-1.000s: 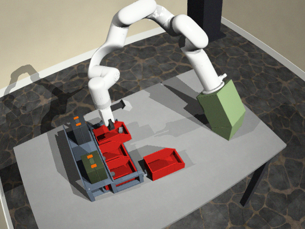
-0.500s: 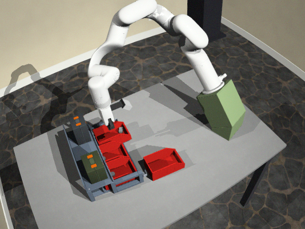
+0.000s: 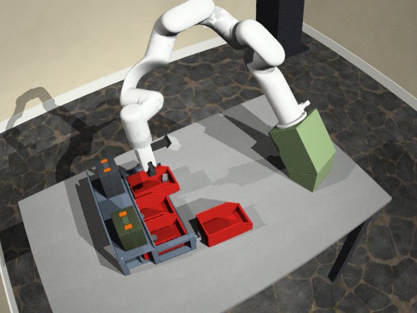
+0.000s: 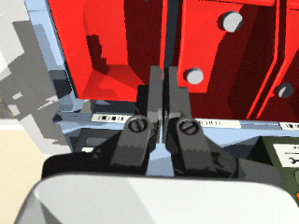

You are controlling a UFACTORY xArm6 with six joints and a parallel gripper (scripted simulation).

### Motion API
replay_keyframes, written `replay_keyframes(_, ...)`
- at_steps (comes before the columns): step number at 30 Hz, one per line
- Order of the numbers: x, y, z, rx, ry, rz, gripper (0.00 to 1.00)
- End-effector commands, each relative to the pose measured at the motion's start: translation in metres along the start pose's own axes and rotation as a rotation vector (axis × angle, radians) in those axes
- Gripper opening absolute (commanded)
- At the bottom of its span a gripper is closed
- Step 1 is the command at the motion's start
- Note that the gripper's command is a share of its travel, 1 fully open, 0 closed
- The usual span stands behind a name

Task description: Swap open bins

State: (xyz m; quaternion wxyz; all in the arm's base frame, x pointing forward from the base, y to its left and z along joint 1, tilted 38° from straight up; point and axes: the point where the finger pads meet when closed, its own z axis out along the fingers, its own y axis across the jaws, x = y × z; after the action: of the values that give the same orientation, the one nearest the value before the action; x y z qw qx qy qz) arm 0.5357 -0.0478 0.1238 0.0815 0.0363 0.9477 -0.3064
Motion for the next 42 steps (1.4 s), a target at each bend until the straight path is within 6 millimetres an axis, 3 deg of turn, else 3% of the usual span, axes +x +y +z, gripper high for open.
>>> replay_keyframes(1,-0.001,0.0,-0.002,-0.001,-0.004,0.001,0.0)
replay_keyframes(11,-0.001,0.0,-0.001,-0.001,-0.004,0.007,0.0)
replay_keyframes(16,0.004,-0.005,0.001,0.002,-0.01,0.1,0.0)
replay_keyframes(25,0.038,-0.028,0.014,0.0,-0.032,0.528,0.0)
replay_keyframes(27,0.038,-0.028,0.014,0.0,-0.032,0.528,0.0)
replay_keyframes(28,0.043,-0.03,0.016,-0.002,-0.04,0.657,0.0)
replay_keyframes(37,0.094,-0.046,0.03,-0.025,-0.02,1.028,0.0)
replay_keyframes(42,0.113,-0.049,0.035,-0.038,-0.013,1.244,0.0)
